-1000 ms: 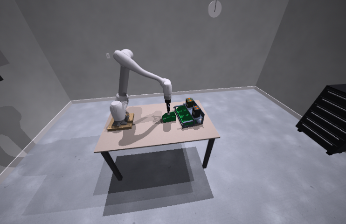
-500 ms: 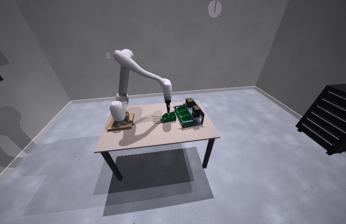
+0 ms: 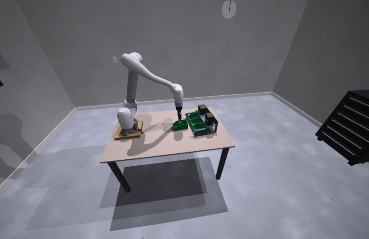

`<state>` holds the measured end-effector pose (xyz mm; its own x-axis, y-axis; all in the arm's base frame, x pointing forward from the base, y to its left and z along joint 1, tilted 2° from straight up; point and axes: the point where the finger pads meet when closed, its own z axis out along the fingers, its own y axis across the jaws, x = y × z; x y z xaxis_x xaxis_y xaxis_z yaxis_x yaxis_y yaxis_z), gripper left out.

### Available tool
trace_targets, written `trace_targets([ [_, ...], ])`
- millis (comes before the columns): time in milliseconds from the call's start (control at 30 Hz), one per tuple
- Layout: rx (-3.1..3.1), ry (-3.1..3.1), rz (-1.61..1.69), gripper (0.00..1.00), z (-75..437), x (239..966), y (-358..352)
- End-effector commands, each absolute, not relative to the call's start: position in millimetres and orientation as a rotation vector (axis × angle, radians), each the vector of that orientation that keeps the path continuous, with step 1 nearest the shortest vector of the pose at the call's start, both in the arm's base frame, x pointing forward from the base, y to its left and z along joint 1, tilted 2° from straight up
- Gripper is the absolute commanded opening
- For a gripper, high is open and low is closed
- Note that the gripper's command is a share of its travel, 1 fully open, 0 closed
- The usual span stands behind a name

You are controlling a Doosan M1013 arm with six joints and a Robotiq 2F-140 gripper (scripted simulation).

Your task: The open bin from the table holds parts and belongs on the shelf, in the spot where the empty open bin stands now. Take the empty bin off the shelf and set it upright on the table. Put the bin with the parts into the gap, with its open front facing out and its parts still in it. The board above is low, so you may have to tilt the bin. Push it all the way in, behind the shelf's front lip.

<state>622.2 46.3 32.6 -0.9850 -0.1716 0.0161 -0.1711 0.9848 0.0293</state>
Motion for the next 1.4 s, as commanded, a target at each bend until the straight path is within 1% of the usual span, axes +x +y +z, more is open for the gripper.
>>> trace_targets([
  [0, 0.269, -3.111, -0.044, 0.24, 32.7, 622.2, 46.3],
  [1367, 0.269, -3.111, -0.044, 0.24, 39.5, 622.3, 46.1],
])
